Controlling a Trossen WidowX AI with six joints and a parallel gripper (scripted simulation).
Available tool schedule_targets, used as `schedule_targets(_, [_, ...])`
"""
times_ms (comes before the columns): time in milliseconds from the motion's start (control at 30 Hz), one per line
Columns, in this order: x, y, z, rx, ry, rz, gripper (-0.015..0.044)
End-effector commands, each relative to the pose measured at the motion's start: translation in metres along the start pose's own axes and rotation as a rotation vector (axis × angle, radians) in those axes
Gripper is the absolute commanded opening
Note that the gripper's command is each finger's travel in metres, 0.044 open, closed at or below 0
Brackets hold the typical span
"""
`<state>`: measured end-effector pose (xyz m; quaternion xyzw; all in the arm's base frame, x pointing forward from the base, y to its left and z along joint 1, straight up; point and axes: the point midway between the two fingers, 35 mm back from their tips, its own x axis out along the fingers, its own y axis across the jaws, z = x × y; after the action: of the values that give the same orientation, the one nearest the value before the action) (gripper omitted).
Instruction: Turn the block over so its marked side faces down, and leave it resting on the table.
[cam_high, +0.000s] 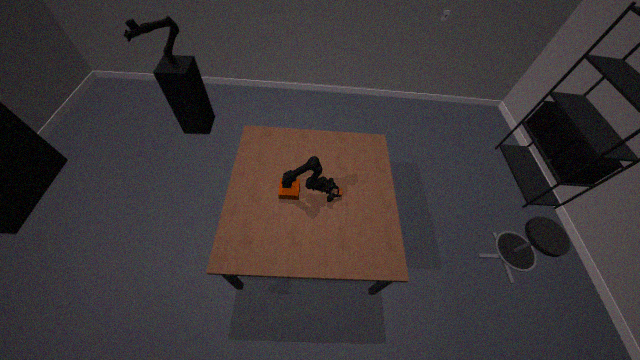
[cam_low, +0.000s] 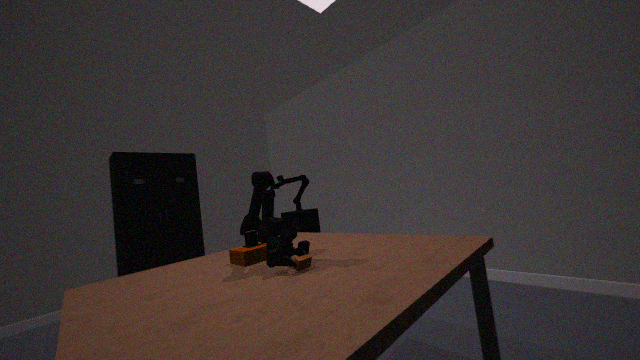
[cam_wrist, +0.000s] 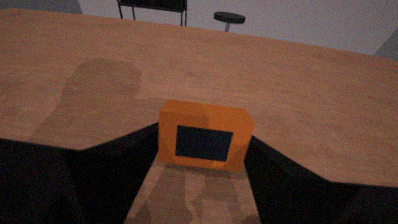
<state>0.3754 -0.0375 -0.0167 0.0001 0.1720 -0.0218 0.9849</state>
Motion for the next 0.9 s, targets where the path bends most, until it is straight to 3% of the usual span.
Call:
schedule_targets(0, [-0.0001, 0.0004, 0.0009, 0.003, -0.005, 0.003, 0.0263])
schedule_targets(233, [-0.0001, 0.0004, 0.0009, 0.003, -0.005, 0.003, 0.0440])
schedule_targets(867, [-0.0001, 0.0004, 0.0009, 0.003, -0.005, 0.003, 0.0440])
